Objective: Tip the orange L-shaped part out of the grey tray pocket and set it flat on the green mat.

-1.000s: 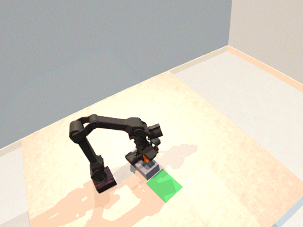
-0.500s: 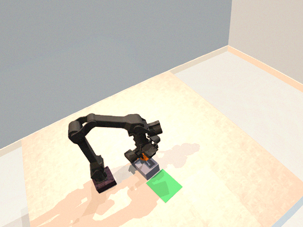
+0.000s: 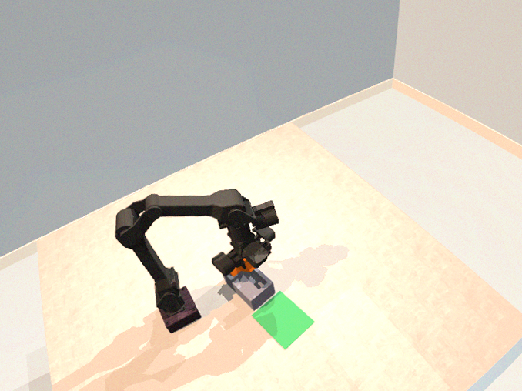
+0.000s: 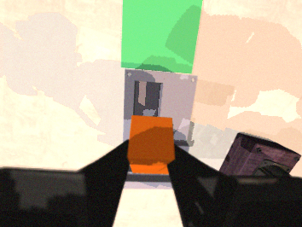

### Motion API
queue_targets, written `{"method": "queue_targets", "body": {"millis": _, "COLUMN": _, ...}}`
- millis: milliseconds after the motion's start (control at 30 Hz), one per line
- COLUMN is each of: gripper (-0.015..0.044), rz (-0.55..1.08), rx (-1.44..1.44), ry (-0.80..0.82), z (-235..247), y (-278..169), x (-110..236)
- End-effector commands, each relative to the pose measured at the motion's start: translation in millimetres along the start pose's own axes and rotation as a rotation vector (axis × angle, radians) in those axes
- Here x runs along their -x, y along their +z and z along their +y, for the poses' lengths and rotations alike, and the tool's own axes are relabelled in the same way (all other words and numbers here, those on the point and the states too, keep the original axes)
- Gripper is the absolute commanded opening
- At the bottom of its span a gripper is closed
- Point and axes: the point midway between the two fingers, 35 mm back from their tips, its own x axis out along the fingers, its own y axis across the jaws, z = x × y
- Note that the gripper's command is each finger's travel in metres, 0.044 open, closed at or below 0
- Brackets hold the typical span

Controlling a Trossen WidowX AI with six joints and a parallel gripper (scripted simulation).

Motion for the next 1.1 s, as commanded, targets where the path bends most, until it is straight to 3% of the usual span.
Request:
{"method": "queue_targets", "body": {"millis": 0, "gripper": 0.0, "rz": 0.0, "rx": 0.001, "ry": 0.012, "z": 0.6, "y": -0.6, "x": 8.4}}
{"method": "queue_targets", "body": {"millis": 733, "gripper": 0.0, "rz": 0.0, "rx": 0.001, "ry": 0.011, "z": 0.1, "y": 0.0, "x": 32.2}}
{"method": "queue_targets", "body": {"millis": 1067, "gripper": 0.0, "rz": -0.003, "rx": 0.001, "ry": 0.011, "z": -3.1, "y": 35.9, "x": 29.3}}
